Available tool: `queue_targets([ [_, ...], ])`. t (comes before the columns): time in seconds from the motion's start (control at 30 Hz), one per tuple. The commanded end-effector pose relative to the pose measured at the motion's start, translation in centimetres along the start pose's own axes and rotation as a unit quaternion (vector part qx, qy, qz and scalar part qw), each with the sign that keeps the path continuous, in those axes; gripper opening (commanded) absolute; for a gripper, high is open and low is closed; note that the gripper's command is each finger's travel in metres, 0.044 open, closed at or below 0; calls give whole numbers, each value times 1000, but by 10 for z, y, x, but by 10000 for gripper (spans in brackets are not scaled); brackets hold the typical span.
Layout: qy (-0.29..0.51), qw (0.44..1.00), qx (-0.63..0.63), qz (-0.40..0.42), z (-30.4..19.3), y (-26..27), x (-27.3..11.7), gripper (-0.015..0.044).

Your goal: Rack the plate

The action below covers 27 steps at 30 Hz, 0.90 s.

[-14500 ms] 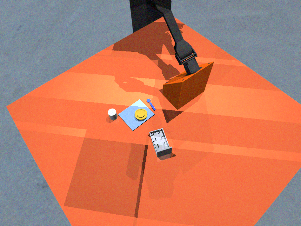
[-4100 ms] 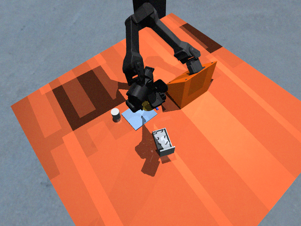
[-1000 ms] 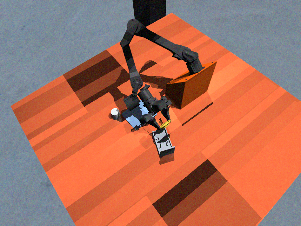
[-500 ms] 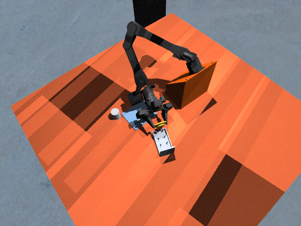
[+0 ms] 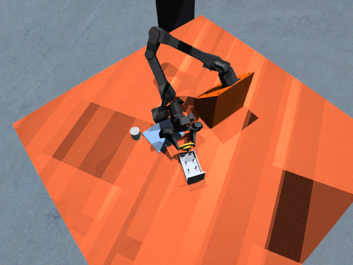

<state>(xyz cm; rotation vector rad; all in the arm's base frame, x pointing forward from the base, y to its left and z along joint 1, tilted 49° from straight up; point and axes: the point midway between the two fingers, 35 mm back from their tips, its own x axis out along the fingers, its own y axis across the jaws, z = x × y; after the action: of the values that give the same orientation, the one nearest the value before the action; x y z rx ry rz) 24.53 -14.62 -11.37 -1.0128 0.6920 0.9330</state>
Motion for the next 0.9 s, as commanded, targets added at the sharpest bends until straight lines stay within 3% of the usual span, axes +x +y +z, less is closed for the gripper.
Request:
queue_targets([
  [0.0, -2, 1000, 3, 4, 4, 0, 9, 0],
  [0.73, -5, 1000, -1, 3, 9, -3, 36, 0],
  [0.87, -6, 1000, -2, 2, -11, 3, 42, 0],
])
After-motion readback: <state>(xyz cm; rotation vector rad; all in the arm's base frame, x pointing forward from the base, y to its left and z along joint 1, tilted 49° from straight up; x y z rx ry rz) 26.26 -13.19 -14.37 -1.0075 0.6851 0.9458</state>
